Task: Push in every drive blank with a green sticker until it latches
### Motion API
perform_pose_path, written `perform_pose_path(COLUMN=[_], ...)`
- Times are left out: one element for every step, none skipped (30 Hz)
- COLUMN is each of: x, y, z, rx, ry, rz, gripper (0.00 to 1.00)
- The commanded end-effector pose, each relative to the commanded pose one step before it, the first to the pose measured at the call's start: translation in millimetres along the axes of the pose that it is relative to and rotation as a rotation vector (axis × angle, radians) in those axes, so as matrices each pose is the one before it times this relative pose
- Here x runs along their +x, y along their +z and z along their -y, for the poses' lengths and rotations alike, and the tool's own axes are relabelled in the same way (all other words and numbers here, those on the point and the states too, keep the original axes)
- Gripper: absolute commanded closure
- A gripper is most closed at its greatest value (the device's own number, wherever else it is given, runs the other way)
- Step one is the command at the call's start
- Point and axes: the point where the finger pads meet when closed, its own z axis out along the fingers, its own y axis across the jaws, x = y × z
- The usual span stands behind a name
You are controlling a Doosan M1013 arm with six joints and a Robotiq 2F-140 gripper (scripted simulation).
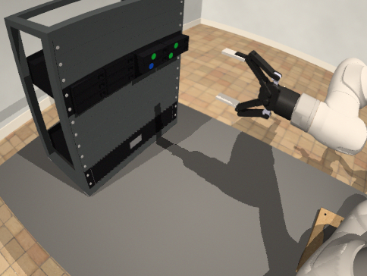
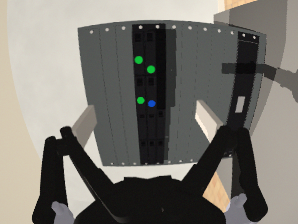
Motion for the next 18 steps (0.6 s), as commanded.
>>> perform_pose_path(x=[2.63, 0.9, 0.77, 0.65, 0.54, 0.44, 0.34, 0.26, 0.19, 0.13, 0.08, 0.04, 0.02, 0.0, 0.0, 0.0, 0.0, 0.0], y=[-0.65, -0.22, -0.19, -0.16, -0.13, -0.11, -0.08, -0.06, -0.05, -0.03, -0.02, -0.01, 0.0, 0.0, 0.0, 0.0, 0.0, 0.0], z=[-0.37, -0.13, -0.11, -0.1, -0.08, -0.06, -0.05, -0.04, -0.03, -0.02, -0.01, -0.01, 0.0, 0.0, 0.0, 0.0, 0.0, 0.0], rx=[-0.00014, -0.00006, -0.00005, -0.00004, -0.00004, -0.00003, -0.00002, -0.00002, -0.00001, -0.00001, -0.00001, 0.0, 0.0, 0.0, 0.0, 0.0, 0.0, 0.0], ry=[0.00367, 0.00123, 0.00106, 0.00089, 0.00074, 0.0006, 0.00047, 0.00036, 0.00026, 0.00018, 0.00011, 0.00006, 0.00002, 0.0, 0.0, 0.0, 0.0, 0.0], rz=[-0.00657, -0.00224, -0.00192, -0.00162, -0.00134, -0.00108, -0.00085, -0.00065, -0.00047, -0.00032, -0.0002, -0.0001, -0.00004, 0.0, 0.0, -0.00001, 0.0, 0.0], gripper=[0.0, 0.0, 0.0, 0.0, 0.0, 0.0, 0.0, 0.0, 0.0, 0.0, 0.0, 0.0, 0.0, 0.0, 0.0, 0.0, 0.0, 0.0])
